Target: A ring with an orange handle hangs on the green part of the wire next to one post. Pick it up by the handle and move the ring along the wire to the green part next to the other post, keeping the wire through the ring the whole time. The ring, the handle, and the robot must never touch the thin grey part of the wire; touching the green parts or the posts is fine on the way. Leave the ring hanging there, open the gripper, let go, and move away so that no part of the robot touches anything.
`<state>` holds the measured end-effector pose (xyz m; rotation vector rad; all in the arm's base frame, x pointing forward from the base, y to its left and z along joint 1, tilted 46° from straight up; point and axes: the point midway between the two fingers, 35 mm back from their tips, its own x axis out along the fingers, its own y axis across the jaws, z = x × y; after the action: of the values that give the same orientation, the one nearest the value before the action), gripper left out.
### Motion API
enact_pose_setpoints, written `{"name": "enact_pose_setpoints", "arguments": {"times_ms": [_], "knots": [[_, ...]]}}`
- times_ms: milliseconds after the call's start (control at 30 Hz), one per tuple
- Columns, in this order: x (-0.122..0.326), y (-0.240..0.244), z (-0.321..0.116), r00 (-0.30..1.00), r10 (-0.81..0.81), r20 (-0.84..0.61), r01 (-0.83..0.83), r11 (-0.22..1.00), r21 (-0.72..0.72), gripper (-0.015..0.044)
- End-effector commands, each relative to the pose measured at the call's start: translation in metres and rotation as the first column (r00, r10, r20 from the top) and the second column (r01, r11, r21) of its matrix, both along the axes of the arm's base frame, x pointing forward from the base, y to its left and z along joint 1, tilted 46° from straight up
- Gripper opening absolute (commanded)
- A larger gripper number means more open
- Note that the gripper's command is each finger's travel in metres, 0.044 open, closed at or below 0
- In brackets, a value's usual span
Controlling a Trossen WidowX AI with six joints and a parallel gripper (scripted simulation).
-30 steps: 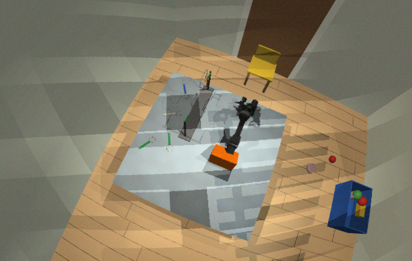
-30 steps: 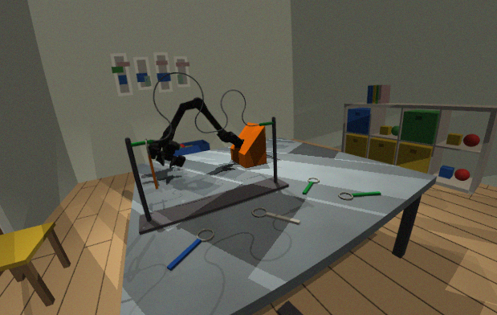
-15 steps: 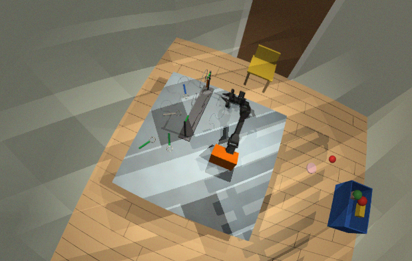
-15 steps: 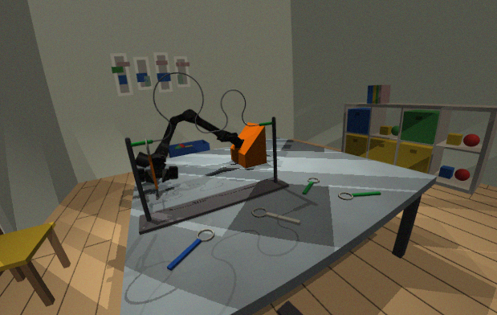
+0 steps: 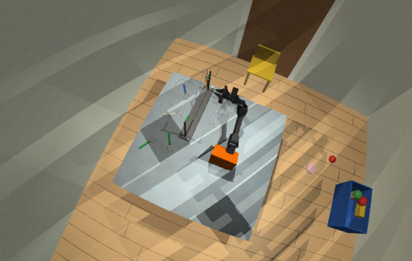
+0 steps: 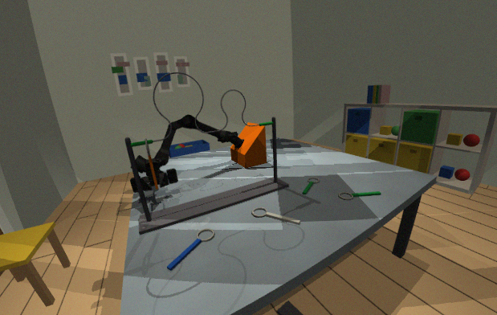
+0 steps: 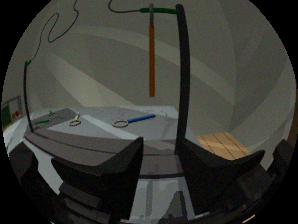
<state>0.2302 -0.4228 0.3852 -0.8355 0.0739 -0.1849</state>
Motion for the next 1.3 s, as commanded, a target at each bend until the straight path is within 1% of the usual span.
{"name": "enact_pose_setpoints", "arguments": {"times_ms": [0,100,400,1267], "knots": [[0.031,0.018,0.02,1.0,0.014,0.009,-0.014,1.0,-0.007,0.016],[0.05,0.029,0.03,1.0,0.015,0.011,-0.015,1.0,-0.009,0.016],[0.054,0.029,0.031,1.0,0.016,0.012,-0.015,1.0,-0.009,0.016],[0.094,0.021,0.032,1.0,0.016,0.016,-0.016,1.0,-0.008,0.016]]}}
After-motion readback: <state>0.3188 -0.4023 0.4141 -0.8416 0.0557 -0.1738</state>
